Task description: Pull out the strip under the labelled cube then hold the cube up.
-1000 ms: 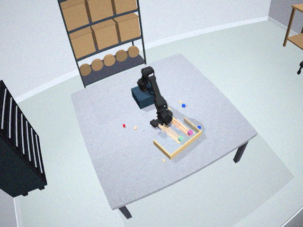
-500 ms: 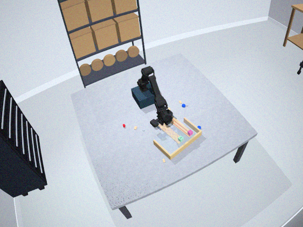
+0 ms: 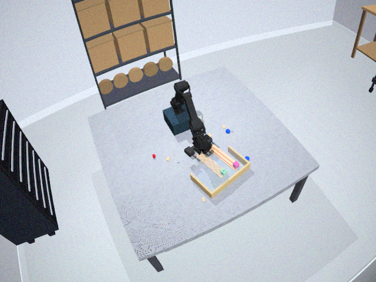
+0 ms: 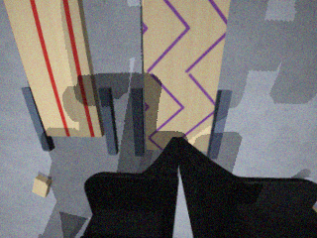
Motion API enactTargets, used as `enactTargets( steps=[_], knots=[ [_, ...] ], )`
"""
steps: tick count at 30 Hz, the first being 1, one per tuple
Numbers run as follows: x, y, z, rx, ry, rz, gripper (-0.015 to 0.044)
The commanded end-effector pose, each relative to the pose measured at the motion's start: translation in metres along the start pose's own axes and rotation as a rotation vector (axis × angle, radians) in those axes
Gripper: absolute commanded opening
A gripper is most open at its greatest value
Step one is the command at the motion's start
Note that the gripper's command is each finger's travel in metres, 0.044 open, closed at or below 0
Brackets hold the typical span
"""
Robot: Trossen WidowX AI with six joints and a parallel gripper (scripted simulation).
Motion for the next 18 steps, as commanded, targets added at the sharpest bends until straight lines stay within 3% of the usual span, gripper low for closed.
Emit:
enactTargets(
  steps=[1,18],
  knots=[
    [0.000,0.008,-0.003,0.012,-0.001,0.005,0.0000],
    [0.000,0.035,-0.005,0.014,-0.001,0.005,0.0000]
  ],
)
Point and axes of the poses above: the point midway between the two fingers, 35 mm back from their tips, its own z axis back along the fingers, its own x axis across the jaws, y = z × x, the point moved 4 cm from there along z, back along the fingers, and after that the axes turned 1 degree about -z, right-handed, at the moved point
